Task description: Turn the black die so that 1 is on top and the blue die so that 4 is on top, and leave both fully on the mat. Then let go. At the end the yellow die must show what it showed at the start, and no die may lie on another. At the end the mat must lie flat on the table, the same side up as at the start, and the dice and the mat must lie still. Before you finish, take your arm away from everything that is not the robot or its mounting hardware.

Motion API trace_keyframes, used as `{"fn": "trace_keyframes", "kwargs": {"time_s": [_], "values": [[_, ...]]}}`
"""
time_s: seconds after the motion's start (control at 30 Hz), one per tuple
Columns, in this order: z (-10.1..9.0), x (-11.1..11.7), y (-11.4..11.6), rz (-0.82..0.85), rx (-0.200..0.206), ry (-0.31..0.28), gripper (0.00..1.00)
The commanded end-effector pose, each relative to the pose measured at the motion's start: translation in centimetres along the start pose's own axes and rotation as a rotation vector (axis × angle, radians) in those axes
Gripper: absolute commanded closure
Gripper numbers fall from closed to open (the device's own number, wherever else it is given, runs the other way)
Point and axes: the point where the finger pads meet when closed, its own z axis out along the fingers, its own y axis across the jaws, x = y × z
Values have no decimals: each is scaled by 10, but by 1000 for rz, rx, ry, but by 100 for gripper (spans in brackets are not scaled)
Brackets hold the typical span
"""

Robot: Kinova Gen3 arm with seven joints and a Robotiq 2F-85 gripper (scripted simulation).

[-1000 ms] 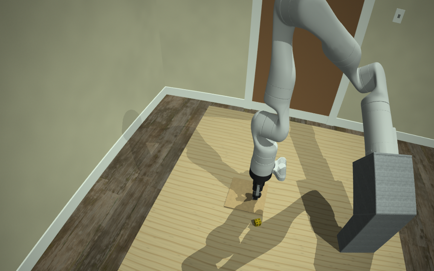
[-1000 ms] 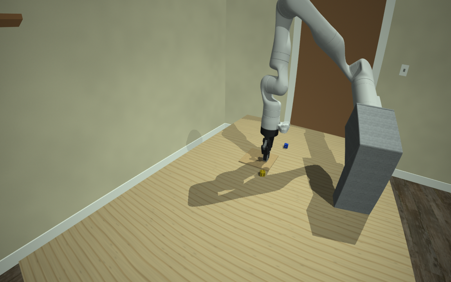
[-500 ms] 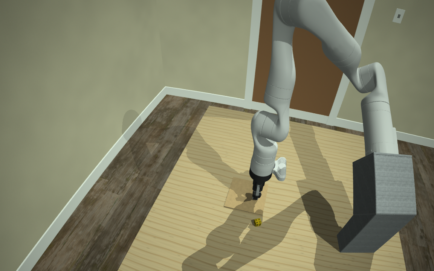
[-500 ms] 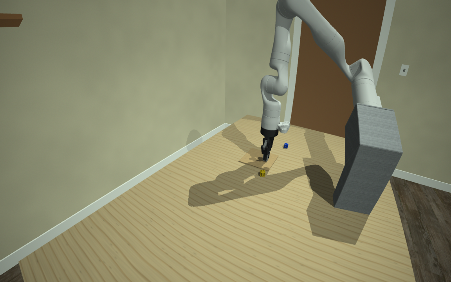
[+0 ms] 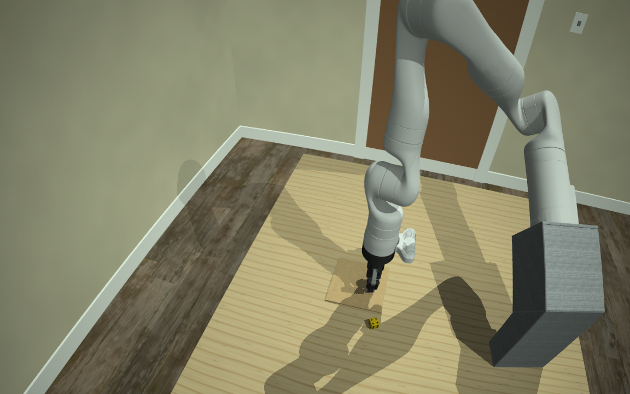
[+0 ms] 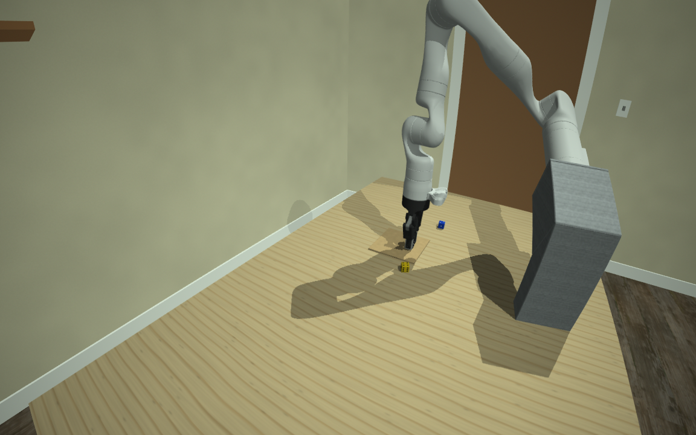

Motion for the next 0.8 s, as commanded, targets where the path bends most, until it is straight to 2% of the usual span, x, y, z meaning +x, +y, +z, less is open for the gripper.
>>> {"fn": "trace_keyframes", "kwargs": {"time_s": [0.0,0.37,0.53,0.6,0.77], "values": [[-1,-1,0,0,-1,-1,65],[-4,-1,0,0,-1,-1,65],[-20,-1,0,0,-1,-1,65],[-20,-1,0,0,-1,-1,65],[-47,-1,0,0,-1,-1,65]]}}
